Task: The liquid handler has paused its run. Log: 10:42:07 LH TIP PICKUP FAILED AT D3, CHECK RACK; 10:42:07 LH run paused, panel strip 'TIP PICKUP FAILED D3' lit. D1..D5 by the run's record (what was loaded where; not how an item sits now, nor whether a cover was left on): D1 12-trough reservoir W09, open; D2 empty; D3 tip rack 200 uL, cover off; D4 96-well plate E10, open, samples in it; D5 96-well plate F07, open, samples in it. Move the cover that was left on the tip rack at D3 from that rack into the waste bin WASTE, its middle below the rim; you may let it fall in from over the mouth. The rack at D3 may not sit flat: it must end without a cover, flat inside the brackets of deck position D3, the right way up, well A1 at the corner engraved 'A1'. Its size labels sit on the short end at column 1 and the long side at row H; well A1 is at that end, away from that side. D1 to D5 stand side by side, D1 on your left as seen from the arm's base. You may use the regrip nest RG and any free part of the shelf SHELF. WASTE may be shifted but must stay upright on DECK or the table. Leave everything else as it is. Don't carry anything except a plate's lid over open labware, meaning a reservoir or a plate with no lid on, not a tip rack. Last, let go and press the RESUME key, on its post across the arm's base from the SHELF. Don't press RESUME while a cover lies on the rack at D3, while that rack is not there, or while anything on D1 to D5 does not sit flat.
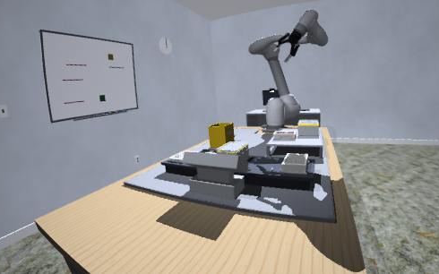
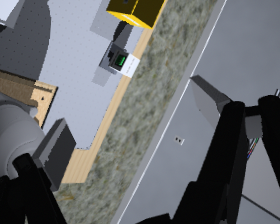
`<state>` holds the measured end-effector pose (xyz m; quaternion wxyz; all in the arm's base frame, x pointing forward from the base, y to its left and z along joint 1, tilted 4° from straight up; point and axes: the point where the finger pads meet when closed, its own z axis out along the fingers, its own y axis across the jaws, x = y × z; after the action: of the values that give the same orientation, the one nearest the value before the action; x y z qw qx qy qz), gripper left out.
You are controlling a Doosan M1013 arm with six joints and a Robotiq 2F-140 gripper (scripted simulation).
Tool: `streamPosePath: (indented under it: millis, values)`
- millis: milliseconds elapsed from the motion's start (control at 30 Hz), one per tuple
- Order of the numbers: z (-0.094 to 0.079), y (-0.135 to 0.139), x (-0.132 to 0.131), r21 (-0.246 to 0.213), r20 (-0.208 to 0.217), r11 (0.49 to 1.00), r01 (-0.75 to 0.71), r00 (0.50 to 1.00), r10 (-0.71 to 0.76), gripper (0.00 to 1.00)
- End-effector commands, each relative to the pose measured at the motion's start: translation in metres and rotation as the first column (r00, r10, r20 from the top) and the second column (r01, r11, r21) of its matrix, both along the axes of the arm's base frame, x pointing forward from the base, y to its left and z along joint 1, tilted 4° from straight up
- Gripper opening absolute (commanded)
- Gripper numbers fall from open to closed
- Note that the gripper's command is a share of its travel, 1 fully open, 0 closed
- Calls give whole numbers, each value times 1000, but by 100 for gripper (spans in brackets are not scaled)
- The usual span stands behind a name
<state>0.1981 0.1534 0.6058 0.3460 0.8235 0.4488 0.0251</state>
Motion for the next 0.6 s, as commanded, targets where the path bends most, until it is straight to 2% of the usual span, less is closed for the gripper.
streamPosePath:
  millis: [0,33,267,533,567]
  values:
    - [1,-12,12,21,-2,997,75,997,-75,77]
    - [1,-12,12,21,-2,997,75,997,-75,77]
    - [-14,-11,43,122,-23,978,168,986,-166,77]
    - [-31,-9,80,234,-58,933,272,962,-266,77]
    - [-31,-9,80,234,-58,933,272,962,-266,77]
